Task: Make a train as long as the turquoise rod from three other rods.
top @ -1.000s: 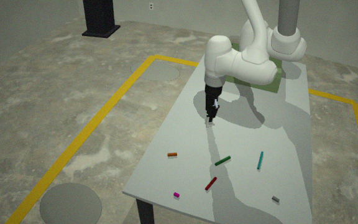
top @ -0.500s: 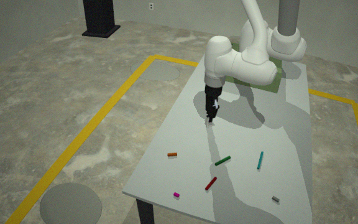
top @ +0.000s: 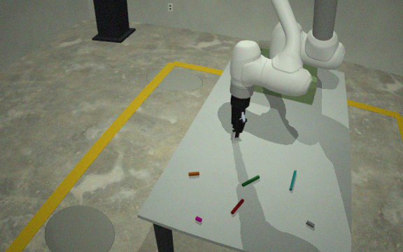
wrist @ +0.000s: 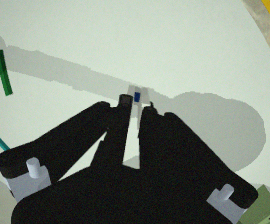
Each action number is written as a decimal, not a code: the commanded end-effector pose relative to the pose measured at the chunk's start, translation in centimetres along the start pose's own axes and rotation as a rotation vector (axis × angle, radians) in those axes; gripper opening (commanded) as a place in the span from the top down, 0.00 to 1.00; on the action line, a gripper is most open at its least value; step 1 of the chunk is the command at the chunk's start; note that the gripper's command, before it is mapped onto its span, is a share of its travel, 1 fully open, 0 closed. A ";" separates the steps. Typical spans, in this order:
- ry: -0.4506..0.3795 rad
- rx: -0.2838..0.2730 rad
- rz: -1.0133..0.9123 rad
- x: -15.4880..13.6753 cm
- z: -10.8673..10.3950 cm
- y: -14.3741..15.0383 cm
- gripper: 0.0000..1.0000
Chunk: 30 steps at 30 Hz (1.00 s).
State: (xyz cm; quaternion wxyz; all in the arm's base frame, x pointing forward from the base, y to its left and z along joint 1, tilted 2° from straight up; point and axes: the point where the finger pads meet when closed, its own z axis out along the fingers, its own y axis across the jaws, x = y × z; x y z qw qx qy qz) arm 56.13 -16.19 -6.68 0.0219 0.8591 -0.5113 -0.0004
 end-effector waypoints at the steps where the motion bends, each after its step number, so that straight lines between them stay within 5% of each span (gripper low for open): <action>1: 0.000 0.000 0.000 0.0 0.0 0.0 0.88; 30: 0.000 0.000 0.000 0.0 0.0 0.0 0.77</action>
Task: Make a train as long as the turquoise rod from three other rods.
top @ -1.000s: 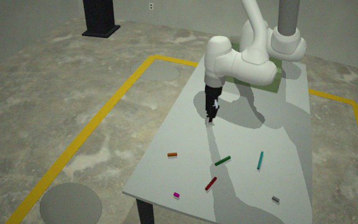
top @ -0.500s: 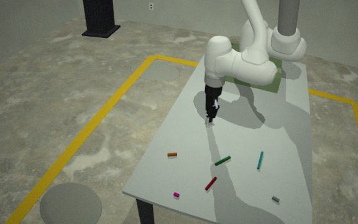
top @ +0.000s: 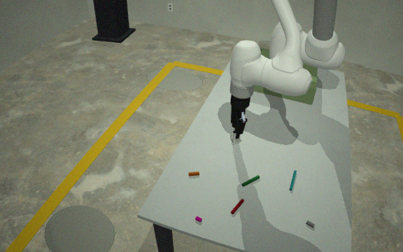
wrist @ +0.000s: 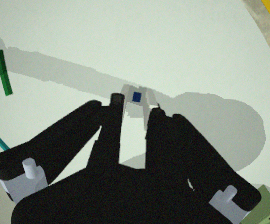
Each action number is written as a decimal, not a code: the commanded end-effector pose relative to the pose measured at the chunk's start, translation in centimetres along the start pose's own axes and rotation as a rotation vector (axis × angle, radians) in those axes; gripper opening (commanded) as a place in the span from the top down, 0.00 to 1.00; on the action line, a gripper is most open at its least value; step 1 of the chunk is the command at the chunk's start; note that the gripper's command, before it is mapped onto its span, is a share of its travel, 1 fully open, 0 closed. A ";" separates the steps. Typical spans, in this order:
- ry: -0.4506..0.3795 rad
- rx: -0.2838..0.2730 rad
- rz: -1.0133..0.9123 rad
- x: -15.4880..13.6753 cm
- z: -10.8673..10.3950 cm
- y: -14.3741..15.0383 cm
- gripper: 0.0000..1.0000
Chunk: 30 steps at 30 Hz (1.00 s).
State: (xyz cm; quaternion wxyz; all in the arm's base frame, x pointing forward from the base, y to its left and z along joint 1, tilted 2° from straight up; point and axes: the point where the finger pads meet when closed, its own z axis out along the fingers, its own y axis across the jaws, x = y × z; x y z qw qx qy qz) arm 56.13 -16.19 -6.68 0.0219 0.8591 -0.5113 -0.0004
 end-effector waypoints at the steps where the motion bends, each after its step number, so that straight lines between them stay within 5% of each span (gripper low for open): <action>1: 0.000 0.000 0.000 0.0 0.0 0.0 0.77; 14: 0.000 0.000 0.000 0.0 -0.7 0.0 0.77; 30: 0.000 0.000 0.000 0.0 -7.4 0.0 0.77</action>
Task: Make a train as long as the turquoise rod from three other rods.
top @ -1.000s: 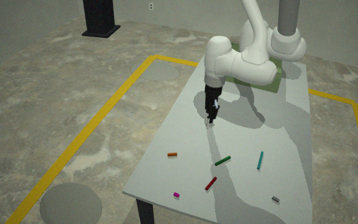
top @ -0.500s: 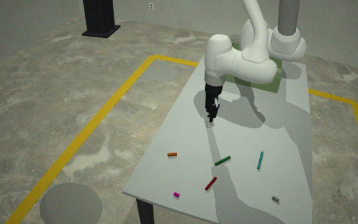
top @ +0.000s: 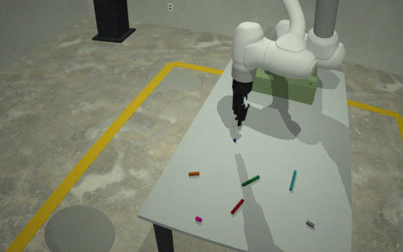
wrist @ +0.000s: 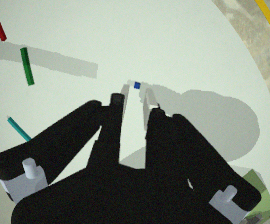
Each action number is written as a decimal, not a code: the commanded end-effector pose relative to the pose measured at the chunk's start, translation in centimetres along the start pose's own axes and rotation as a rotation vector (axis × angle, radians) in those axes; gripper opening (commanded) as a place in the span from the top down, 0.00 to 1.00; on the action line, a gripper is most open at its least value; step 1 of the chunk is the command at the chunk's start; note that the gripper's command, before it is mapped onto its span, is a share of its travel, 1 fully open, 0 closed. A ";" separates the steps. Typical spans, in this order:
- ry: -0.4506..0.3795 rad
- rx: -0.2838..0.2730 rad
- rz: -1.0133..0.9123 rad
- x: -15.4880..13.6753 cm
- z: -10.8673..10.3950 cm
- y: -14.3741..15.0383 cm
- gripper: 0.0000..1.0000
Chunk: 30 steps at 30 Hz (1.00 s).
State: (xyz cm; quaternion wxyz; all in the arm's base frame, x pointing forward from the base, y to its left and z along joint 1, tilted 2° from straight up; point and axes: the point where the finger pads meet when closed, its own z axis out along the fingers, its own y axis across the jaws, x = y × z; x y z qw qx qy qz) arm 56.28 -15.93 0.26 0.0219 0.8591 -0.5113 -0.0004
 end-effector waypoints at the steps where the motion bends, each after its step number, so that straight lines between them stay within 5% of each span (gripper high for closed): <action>1: 0.000 0.000 0.000 0.0 -0.9 0.0 0.77; 9: 0.000 0.000 0.000 0.0 -2.1 0.0 0.77; 10: 0.000 0.000 0.000 0.0 -2.1 0.0 0.00; 30: 0.000 0.000 0.001 0.0 -2.1 0.0 0.00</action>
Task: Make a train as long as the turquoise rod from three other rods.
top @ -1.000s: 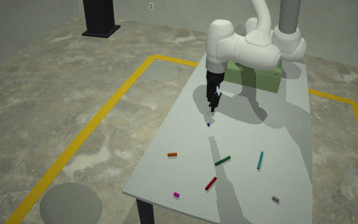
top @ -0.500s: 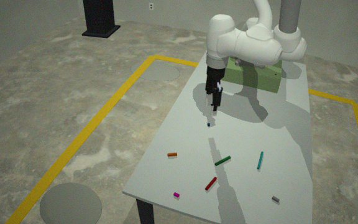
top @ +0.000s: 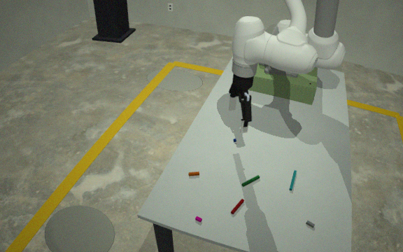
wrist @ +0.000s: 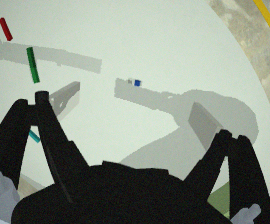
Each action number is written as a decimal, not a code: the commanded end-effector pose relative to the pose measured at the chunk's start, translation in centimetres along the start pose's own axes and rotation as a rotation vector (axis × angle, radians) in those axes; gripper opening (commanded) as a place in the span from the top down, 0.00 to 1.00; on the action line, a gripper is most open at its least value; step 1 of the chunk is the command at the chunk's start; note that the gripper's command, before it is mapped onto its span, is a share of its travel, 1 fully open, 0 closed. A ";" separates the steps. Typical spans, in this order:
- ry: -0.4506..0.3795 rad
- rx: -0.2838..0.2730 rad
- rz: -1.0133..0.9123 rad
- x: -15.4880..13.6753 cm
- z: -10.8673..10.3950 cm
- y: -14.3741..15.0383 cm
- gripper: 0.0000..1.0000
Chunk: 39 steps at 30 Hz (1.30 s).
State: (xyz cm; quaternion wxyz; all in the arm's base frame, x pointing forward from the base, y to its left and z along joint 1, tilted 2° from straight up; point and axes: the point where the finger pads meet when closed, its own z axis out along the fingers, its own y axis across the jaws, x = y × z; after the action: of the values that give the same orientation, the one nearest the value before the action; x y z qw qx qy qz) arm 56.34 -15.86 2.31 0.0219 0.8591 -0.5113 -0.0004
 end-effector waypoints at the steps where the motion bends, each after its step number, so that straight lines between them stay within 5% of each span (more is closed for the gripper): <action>1: 0.000 0.000 0.004 0.2 0.0 -0.2 0.00; 4: 0.000 0.000 0.014 0.6 -0.1 -0.7 0.00; 18: 0.001 -0.001 0.297 11.9 -0.8 -14.6 0.00; 20: 0.001 -0.001 0.297 11.9 -0.8 -14.6 0.00; 21: 0.001 -0.001 0.354 13.9 -0.7 -17.3 0.00; 39: 0.000 0.000 0.706 23.5 1.6 -32.6 0.00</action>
State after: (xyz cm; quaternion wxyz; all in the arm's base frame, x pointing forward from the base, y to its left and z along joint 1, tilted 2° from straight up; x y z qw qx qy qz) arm 93.12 -20.96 0.66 0.0177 0.6544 -0.7559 0.0094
